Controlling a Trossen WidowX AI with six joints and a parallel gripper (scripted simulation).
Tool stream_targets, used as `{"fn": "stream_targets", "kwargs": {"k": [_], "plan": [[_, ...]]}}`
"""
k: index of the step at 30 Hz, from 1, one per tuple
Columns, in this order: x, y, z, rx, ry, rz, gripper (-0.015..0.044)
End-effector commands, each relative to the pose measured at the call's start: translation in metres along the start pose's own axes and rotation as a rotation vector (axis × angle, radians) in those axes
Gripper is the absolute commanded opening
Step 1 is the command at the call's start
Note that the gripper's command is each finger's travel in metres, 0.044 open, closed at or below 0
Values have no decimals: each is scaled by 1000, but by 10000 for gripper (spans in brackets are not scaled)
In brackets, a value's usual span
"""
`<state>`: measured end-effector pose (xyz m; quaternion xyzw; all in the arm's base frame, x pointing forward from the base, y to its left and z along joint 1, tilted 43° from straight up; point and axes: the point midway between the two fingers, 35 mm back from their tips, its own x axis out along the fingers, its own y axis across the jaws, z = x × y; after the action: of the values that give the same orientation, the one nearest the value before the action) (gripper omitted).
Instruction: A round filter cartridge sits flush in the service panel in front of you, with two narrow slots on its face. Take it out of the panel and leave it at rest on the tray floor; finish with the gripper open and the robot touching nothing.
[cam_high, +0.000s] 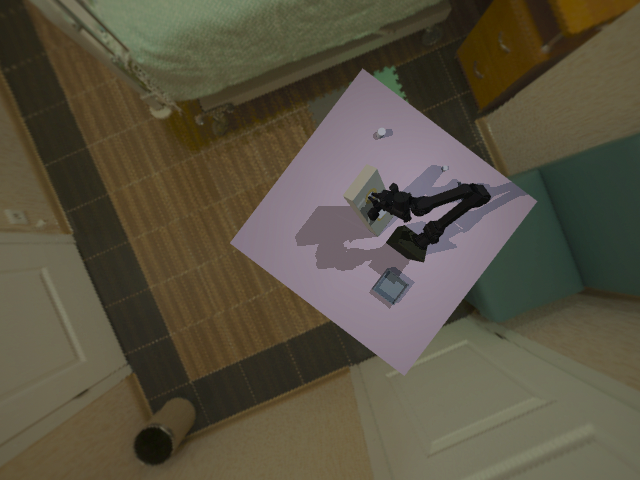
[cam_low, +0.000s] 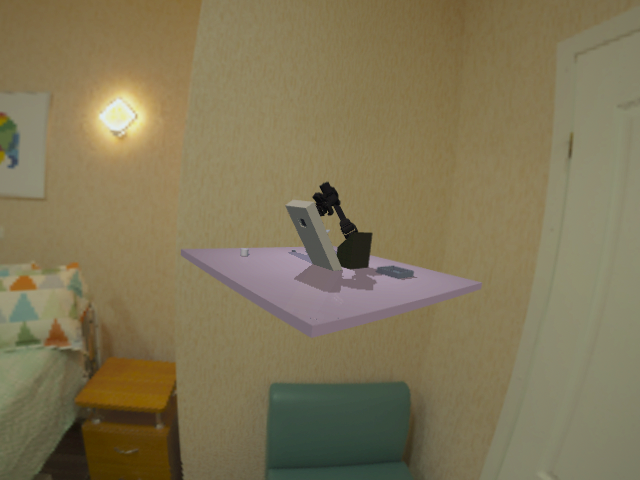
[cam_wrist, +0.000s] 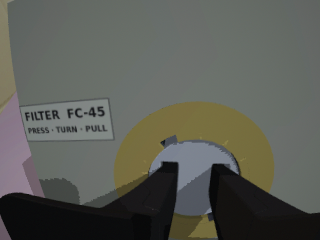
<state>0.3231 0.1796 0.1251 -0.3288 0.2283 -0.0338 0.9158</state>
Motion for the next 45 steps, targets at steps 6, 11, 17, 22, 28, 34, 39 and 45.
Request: {"fn": "stream_targets", "kwargs": {"k": [6,11,17,22,28,34,39,45], "plan": [[5,-1,-1,333,7,6,0],[4,0,-1,508,8,5,0],[4,0,-1,717,8,5,0],[4,0,-1,892,9,4,0],[4,0,-1,1100,9,3,0],[3,0,-1,1120,10,3,0],[-18,3,-1,1099,22,3,0],[-49,3,-1,1065,25,3,0]]}}
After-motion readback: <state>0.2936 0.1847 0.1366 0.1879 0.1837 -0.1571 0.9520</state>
